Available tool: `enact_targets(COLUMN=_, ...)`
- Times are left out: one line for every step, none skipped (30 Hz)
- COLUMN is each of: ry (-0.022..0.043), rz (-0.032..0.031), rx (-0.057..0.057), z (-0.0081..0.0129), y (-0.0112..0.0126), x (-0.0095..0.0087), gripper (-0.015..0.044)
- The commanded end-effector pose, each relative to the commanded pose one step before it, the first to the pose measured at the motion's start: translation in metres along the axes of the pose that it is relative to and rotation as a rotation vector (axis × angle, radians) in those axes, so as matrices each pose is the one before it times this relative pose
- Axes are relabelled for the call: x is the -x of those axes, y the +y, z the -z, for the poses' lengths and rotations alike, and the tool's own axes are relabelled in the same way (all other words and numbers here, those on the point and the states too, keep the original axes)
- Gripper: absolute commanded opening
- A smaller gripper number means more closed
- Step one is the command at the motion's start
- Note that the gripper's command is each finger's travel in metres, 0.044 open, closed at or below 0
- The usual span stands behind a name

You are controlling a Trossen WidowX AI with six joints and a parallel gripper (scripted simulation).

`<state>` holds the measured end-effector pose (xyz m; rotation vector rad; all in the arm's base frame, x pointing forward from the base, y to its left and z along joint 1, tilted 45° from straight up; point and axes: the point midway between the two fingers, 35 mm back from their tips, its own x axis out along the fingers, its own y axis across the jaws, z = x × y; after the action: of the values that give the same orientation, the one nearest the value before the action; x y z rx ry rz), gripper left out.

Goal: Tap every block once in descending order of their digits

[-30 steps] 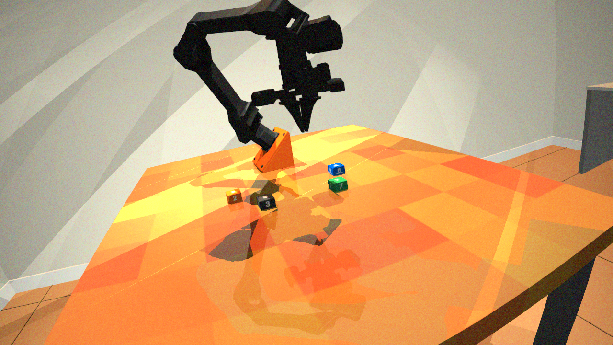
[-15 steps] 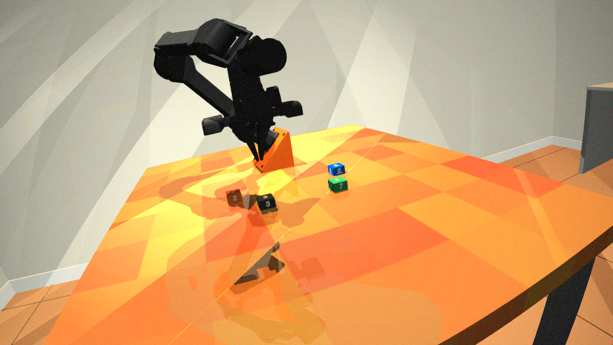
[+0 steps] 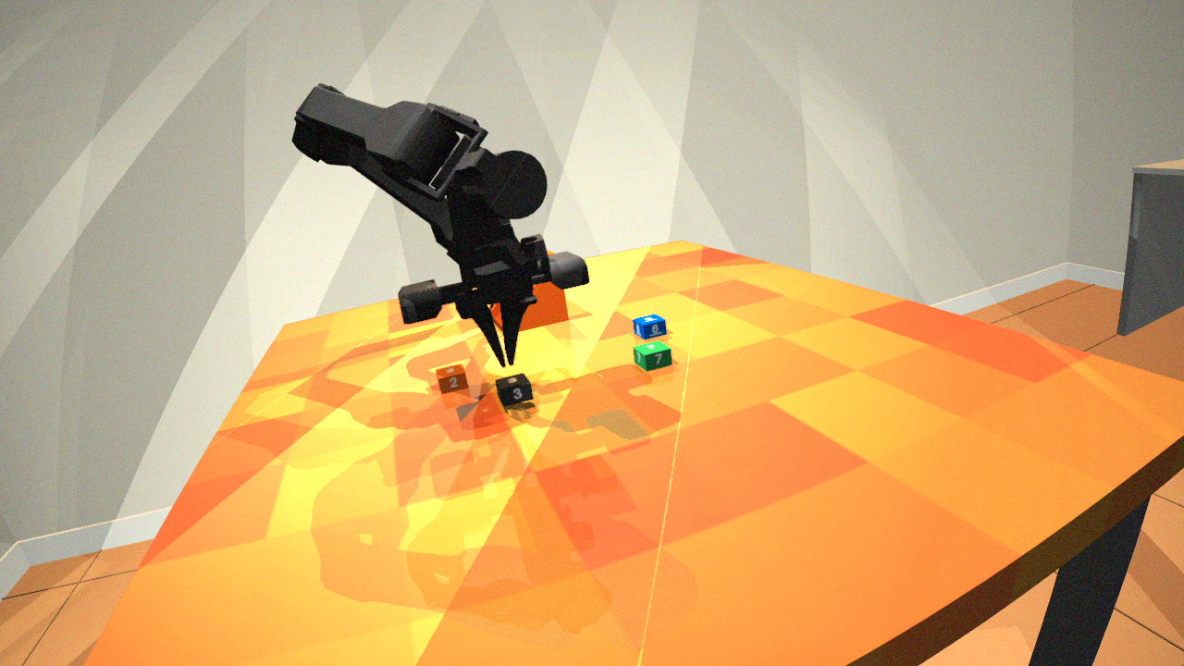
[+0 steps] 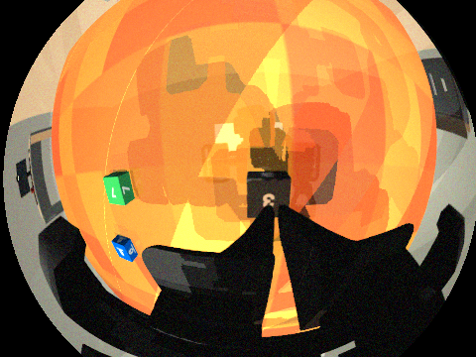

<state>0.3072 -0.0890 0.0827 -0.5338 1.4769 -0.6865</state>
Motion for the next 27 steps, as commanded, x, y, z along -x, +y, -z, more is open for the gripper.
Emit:
enact_targets(ry=0.00033, rz=0.00419, rx=-0.0012, z=0.001, y=-0.00195, x=-0.00591, gripper=0.002)
enact_targets(ry=-0.00001, rz=0.00005, rx=0.0, z=0.0, y=-0.00001, x=-0.00159, gripper=0.002)
enact_targets(ry=-0.00001, rz=0.00007, rx=0.0, z=0.00001, y=-0.00002, x=-0.00159, gripper=0.002)
enact_targets(ry=-0.00001, rz=0.00008, rx=0.0, z=0.00002, y=-0.00002, x=-0.00159, gripper=0.002)
enact_targets(ry=-0.00001, rz=0.00009, rx=0.0, z=0.00003, y=-0.00002, x=-0.00158, gripper=0.002)
enact_targets(ry=-0.00001, rz=0.00011, rx=0.0, z=0.00003, y=-0.00003, x=-0.00158, gripper=0.002)
enact_targets(ry=-0.00001, rz=0.00012, rx=0.0, z=0.00004, y=-0.00003, x=-0.00158, gripper=0.002)
enact_targets(ry=-0.00001, rz=0.00013, rx=0.0, z=0.00005, y=-0.00004, x=-0.00158, gripper=0.002)
enact_targets(ry=0.0, rz=0.00015, rx=0.0, z=0.00006, y=-0.00004, x=-0.00157, gripper=0.002)
enact_targets(ry=0.0, rz=0.00016, rx=0.0, z=0.00007, y=-0.00005, x=-0.00157, gripper=0.002)
enact_targets(ry=0.0, rz=0.00014, rx=0.0, z=0.00006, y=-0.00004, x=-0.00126, gripper=0.002)
enact_targets(ry=0.0, rz=0.00009, rx=0.0, z=0.00004, y=-0.00002, x=-0.00075, gripper=0.002)
enact_targets(ry=0.0, rz=0.00003, rx=0.0, z=0.00001, y=-0.00001, x=-0.00025, gripper=0.002)
enact_targets(ry=0.0, rz=0.0, rx=0.0, z=0.0, y=0.0, x=0.0, gripper=0.002)
enact_targets(ry=0.0, rz=0.0, rx=0.0, z=0.0, y=0.0, x=0.0, gripper=0.002)
enact_targets(ry=0.0, rz=0.0, rx=0.0, z=0.0, y=0.0, x=0.0, gripper=0.002)
enact_targets(ry=0.0, rz=0.0, rx=0.0, z=0.0, y=0.0, x=0.0, gripper=0.002)
enact_targets(ry=-0.00465, rz=-0.00431, rx=-0.0021, z=-0.00102, y=0.00054, x=0.00491, gripper=0.002)
enact_targets(ry=0.00131, rz=0.00043, rx=0.0006, z=0.00001, y=0.00007, x=0.00649, gripper=0.002)
enact_targets(ry=0.00193, rz=0.00117, rx=0.0009, z=0.00031, y=-0.00007, x=0.0098, gripper=0.002)
enact_targets(ry=0.00125, rz=0.00113, rx=0.0006, z=0.0004, y=-0.00017, x=0.00658, gripper=0.002)
enact_targets(ry=0.00041, rz=0.00044, rx=0.0002, z=0.00017, y=-0.00008, x=0.0022, gripper=0.002)
enact_targets(ry=0.0, rz=0.0, rx=0.0, z=0.0, y=0.0, x=0.0, gripper=0.002)
enact_targets(ry=0.0, rz=0.0, rx=0.0, z=0.0, y=0.0, x=0.0, gripper=0.002)
enact_targets(ry=-0.00005, rz=-0.00048, rx=0.0001, z=-0.00031, y=0.00013, x=0.00209, gripper=0.002)
enact_targets(ry=-0.00012, rz=-0.0013, rx=0.0002, z=-0.00083, y=0.00037, x=0.00629, gripper=0.002)
enact_targets(ry=-0.00007, rz=-0.00174, rx=0.0003, z=-0.00104, y=0.00051, x=0.01057, gripper=0.002)
